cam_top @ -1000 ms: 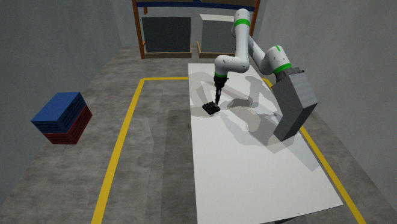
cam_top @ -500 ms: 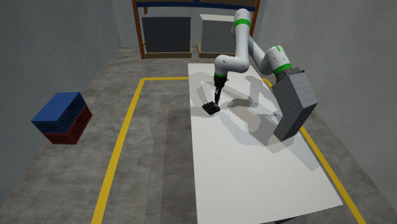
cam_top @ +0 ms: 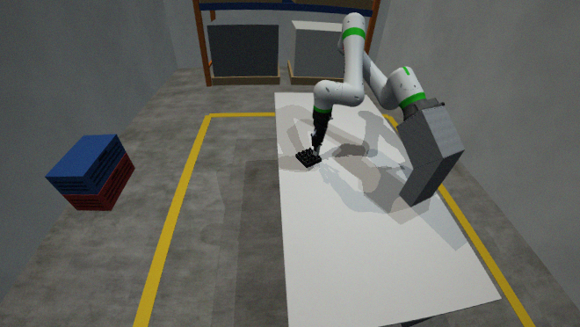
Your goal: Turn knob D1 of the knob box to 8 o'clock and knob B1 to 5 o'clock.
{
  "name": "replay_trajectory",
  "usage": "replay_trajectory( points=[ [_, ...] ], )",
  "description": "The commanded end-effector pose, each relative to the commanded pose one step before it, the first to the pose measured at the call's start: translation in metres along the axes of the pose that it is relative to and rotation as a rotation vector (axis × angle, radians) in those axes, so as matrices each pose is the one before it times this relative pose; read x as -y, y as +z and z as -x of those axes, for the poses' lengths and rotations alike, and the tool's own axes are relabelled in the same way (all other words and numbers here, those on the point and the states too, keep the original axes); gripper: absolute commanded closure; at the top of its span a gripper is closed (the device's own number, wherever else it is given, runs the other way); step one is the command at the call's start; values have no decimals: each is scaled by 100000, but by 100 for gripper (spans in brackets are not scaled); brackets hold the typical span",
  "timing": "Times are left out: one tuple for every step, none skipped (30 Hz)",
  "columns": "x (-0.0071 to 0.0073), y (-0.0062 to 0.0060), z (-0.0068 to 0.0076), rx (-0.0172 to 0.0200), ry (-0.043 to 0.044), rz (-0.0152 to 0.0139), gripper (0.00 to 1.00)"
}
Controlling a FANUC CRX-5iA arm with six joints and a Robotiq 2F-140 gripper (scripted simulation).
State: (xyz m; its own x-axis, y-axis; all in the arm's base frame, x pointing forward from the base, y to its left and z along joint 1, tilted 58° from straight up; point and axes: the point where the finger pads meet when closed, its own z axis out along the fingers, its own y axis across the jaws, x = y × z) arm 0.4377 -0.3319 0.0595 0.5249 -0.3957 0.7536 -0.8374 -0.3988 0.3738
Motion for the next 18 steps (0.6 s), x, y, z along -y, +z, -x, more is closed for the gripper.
replay_trajectory(
  points=[
    [9,-12,3,-568,5803,-69,95],
    [0,0,0,0,1465,0,95],
    [0,0,0,0,1379,0,95],
    [0,0,0,0,1294,0,95],
    [0,0,0,0,1207,0,95],
    [0,0,0,0,1121,0,95],
    [0,0,0,0,1035,0,95],
    [0,0,0,0,950,0,95],
    [0,0,0,0,866,0,95],
    [0,0,0,0,784,0,95],
    [0,0,0,0,703,0,95],
    [0,0,0,0,624,0,95],
    [0,0,0,0,548,0,95],
    [0,0,0,0,0,0,95],
    [0,0,0,0,0,0,95],
    [0,0,0,0,475,0,95],
    [0,0,0,0,405,0,95],
    [0,0,0,0,339,0,95]
  ],
)
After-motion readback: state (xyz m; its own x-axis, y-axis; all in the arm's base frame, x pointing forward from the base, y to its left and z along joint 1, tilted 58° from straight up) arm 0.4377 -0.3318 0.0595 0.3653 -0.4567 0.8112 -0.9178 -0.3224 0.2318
